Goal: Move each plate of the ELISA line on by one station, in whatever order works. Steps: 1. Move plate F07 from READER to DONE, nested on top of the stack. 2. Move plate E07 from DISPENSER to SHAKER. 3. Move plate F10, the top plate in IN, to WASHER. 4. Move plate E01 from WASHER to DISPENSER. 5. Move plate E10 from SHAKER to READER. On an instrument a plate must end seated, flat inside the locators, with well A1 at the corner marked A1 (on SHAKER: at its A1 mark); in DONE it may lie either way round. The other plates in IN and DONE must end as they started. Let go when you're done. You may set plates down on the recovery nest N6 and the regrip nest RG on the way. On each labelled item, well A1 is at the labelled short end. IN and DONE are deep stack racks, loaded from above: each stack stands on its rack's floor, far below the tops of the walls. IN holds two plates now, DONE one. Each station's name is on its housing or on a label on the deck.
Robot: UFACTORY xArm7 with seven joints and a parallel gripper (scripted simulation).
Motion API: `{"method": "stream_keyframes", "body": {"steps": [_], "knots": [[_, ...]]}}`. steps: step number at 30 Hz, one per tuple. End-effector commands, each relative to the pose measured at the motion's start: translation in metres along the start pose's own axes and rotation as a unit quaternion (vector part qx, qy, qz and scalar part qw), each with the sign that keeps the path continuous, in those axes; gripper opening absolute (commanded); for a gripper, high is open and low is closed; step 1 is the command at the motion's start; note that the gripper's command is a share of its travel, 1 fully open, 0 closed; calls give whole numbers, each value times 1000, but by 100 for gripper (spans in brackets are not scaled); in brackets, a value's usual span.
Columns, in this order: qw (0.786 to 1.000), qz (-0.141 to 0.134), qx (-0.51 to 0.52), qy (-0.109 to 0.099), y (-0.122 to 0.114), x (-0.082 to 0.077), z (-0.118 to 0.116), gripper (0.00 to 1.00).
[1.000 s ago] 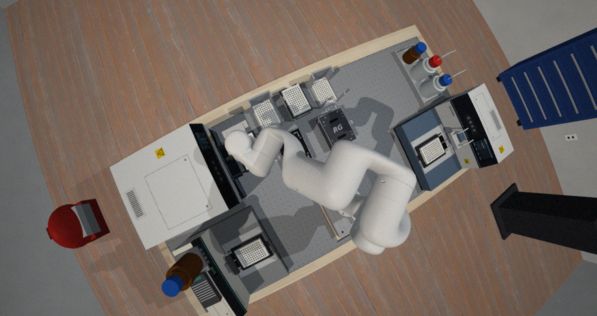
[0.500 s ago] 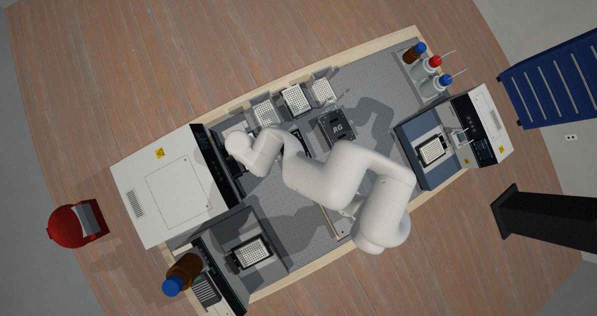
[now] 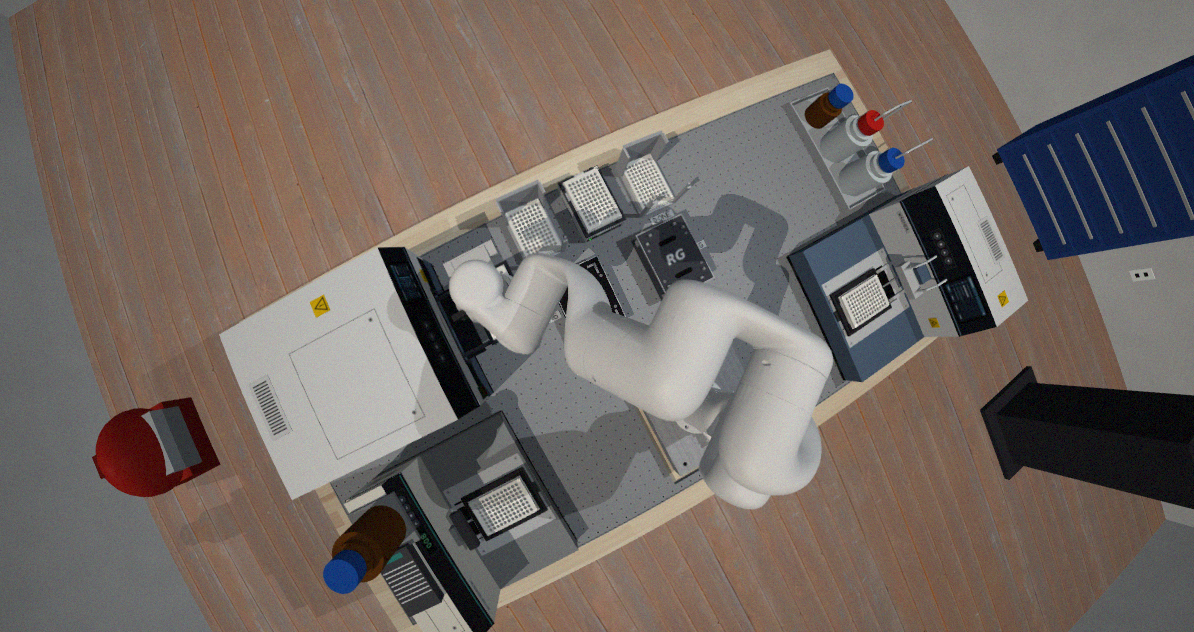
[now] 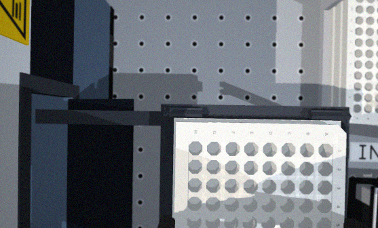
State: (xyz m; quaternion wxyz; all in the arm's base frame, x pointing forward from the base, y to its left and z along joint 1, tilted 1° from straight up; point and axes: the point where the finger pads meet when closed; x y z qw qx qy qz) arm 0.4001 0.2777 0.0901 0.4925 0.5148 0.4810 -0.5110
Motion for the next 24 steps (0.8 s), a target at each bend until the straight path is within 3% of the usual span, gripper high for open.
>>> {"method": "stream_keyframes", "body": {"steps": [1,24], "knots": [[1000,2,0,2,1,-2,-1,0],[1000,2,0,2,1,-7,-1,0]]}}
Point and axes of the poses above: the point where the finger pads meet when closed, its own x axis out along the fingers, its own z axis across the jaws, y = z × x, and after that the axes turned 2 degrees about x, right-handed
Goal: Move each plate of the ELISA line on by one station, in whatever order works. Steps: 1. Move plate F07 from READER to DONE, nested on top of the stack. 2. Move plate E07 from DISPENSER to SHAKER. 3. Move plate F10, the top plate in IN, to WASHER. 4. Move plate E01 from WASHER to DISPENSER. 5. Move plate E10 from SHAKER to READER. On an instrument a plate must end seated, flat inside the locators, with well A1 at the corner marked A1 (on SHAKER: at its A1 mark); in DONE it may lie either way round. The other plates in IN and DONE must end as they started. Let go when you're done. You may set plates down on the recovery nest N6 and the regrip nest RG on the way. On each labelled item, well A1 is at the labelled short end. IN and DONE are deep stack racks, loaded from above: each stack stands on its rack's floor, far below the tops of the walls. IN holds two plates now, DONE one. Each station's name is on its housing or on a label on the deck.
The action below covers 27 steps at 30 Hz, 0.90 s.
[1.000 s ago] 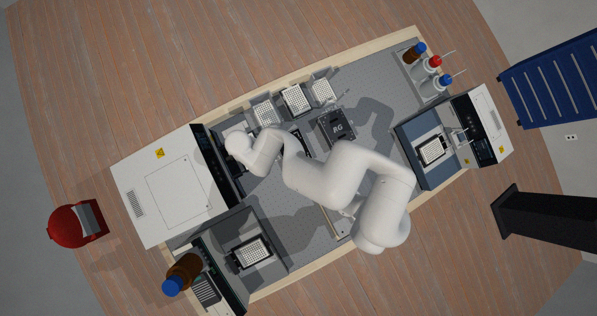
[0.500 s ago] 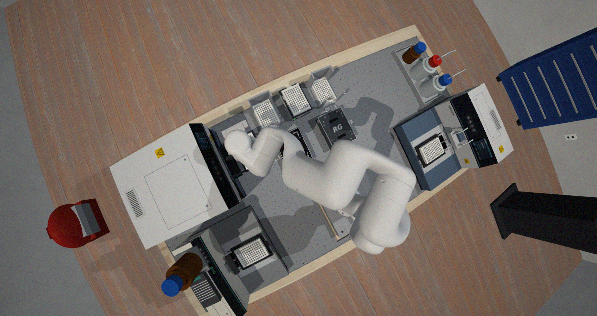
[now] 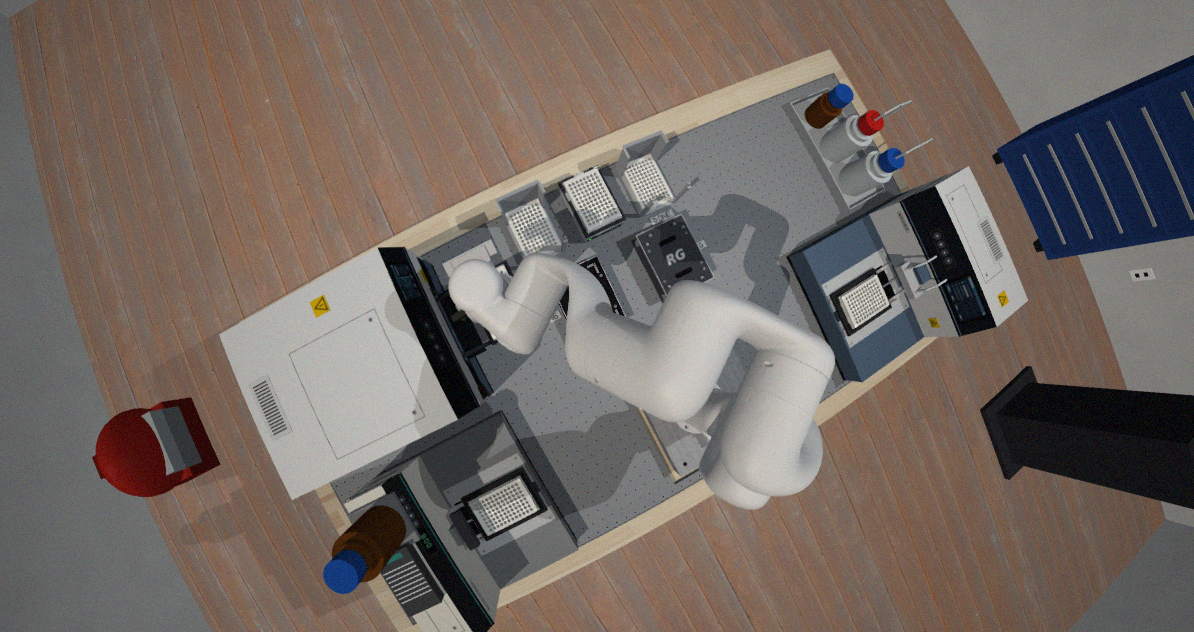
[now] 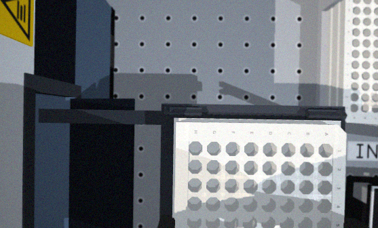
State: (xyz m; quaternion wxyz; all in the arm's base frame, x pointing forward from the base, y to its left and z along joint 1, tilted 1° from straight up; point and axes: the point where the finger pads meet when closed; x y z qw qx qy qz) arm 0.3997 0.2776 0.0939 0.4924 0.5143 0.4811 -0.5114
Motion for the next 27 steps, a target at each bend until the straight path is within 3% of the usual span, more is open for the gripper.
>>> {"method": "stream_keyframes", "body": {"steps": [1,27], "knots": [[1000,3,0,2,2,-3,-1,0],[1000,3,0,2,2,-10,-1,0]]}}
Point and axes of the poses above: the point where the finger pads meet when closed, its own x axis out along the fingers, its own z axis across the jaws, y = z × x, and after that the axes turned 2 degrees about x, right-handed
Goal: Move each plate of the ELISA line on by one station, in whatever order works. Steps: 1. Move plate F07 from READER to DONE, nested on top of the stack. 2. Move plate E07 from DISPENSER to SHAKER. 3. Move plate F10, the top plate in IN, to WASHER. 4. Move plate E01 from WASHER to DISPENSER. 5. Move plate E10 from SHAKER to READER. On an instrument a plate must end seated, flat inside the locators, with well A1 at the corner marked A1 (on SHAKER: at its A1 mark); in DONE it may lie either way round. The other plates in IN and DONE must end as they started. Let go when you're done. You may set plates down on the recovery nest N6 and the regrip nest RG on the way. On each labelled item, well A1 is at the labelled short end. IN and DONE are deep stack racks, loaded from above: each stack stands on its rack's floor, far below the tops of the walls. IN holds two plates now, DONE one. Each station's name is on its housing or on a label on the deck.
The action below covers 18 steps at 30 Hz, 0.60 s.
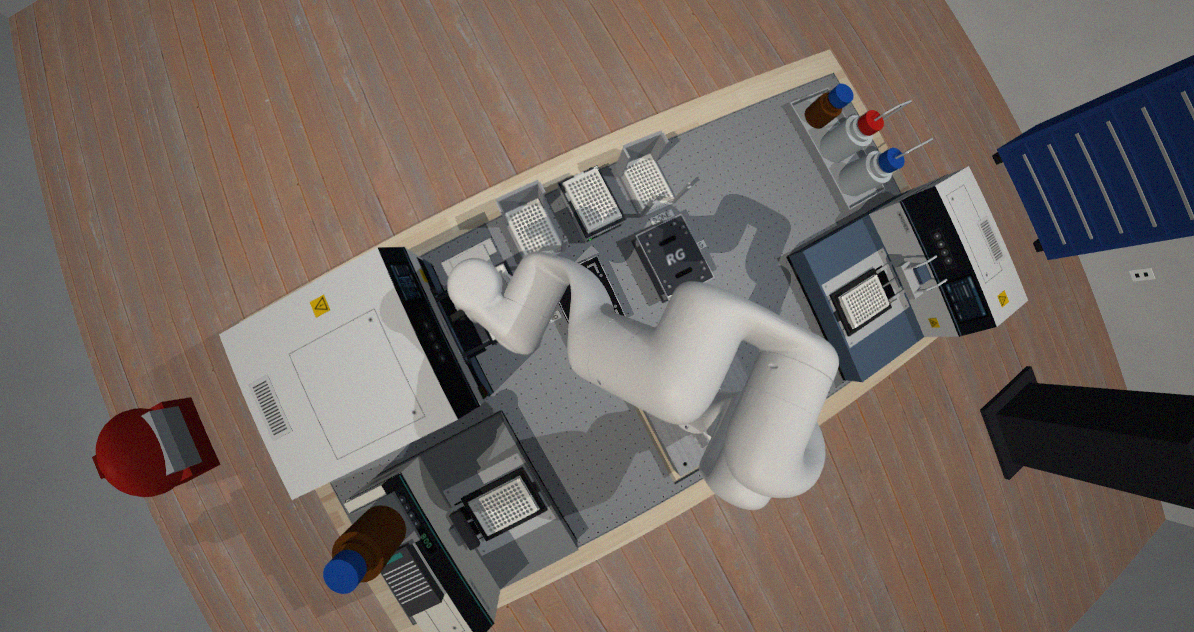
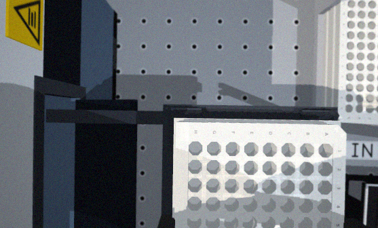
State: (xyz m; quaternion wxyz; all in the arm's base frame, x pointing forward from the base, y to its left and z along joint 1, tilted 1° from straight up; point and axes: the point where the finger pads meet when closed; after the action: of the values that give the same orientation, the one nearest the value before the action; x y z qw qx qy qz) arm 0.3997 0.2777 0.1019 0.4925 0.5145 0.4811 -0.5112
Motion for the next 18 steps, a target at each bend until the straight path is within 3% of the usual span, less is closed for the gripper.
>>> {"method": "stream_keyframes", "body": {"steps": [1,18], "knots": [[1000,3,0,2,2,-2,-1,0],[1000,3,0,2,1,-21,-1,0]]}}
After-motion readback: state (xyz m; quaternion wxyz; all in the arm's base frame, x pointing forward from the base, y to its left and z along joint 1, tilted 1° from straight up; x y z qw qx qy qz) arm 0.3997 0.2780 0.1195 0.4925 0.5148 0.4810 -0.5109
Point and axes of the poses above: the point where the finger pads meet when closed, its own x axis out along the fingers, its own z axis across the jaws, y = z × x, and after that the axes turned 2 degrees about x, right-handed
